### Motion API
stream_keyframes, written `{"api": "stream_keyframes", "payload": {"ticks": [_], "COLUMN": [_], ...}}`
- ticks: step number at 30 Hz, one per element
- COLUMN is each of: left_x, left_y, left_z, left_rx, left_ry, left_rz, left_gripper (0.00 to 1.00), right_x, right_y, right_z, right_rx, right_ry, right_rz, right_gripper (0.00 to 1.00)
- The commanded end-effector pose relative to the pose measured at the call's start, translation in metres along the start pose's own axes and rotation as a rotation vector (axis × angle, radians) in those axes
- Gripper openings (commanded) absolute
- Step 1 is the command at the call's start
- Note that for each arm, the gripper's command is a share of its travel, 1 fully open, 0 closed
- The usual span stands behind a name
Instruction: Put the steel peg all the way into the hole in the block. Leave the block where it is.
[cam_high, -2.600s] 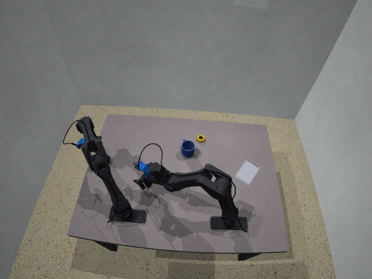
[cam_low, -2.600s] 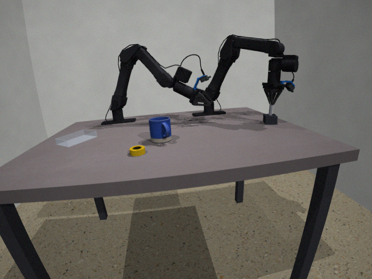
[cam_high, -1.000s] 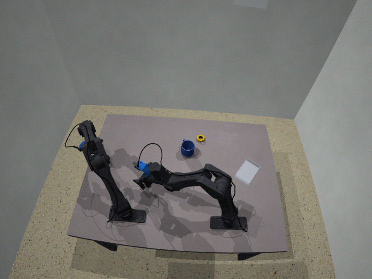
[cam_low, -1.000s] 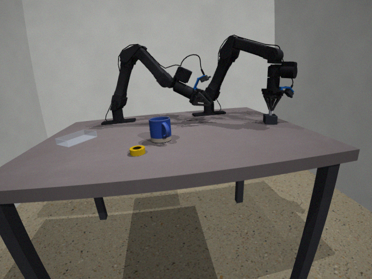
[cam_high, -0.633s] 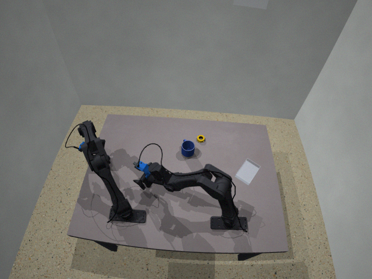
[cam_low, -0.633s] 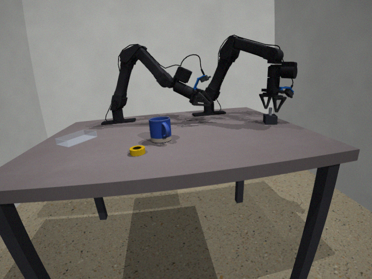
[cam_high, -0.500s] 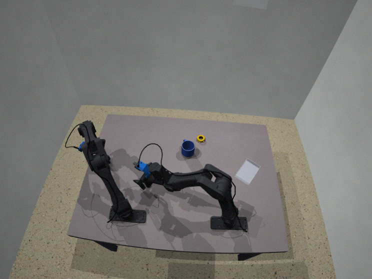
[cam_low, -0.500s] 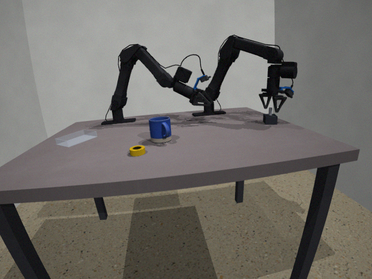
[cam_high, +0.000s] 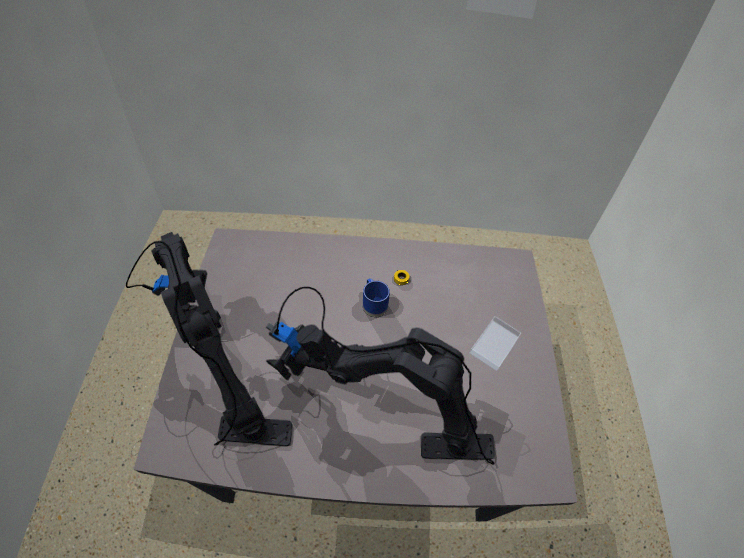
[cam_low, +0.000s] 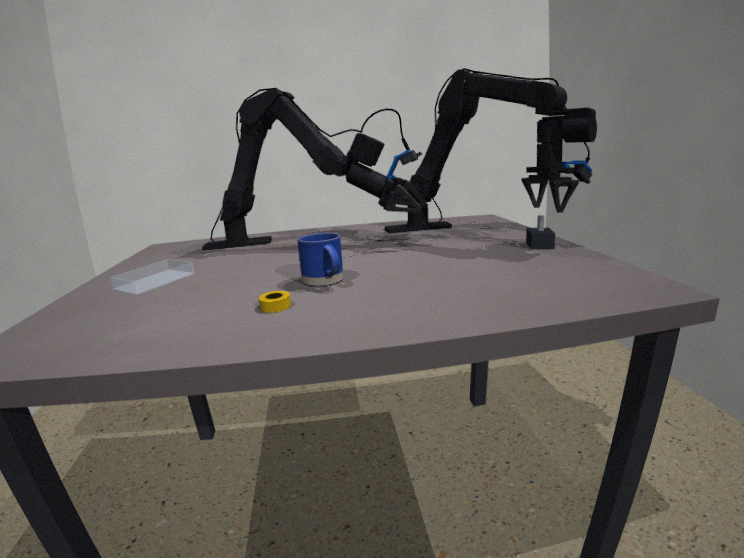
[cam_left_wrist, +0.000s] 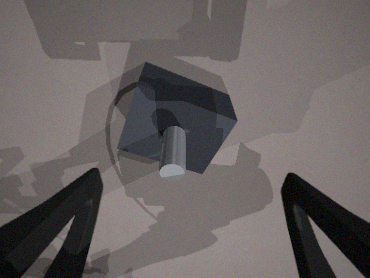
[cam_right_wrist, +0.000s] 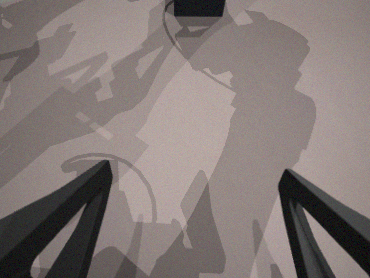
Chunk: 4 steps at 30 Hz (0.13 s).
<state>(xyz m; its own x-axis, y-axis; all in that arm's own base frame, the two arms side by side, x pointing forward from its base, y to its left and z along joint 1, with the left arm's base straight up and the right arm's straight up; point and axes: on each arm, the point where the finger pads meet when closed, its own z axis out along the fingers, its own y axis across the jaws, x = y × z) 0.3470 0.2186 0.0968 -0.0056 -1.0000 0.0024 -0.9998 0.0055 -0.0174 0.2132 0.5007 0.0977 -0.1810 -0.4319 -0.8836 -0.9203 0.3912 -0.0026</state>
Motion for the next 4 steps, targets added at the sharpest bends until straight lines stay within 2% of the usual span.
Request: {"api": "stream_keyframes", "payload": {"ticks": [1,4], "left_x": [-0.0015,-0.0015], "left_y": [0.0072,0.0072], "left_z": [-0.0061,-0.0061], "left_rx": [-0.017,-0.017], "left_ry": [-0.006,-0.006], "left_rz": [-0.009,-0.009], "left_gripper": [1.0,1.0], "right_x": [-0.0096,-0.0096], "right_y": [-0.001,-0.001], "right_z": [-0.0023,-0.0023], "right_rx": [0.001,0.001], "right_ry": [-0.023,-0.023], "right_rz": [0.001,0.001], "right_gripper": [1.0,1.0]}}
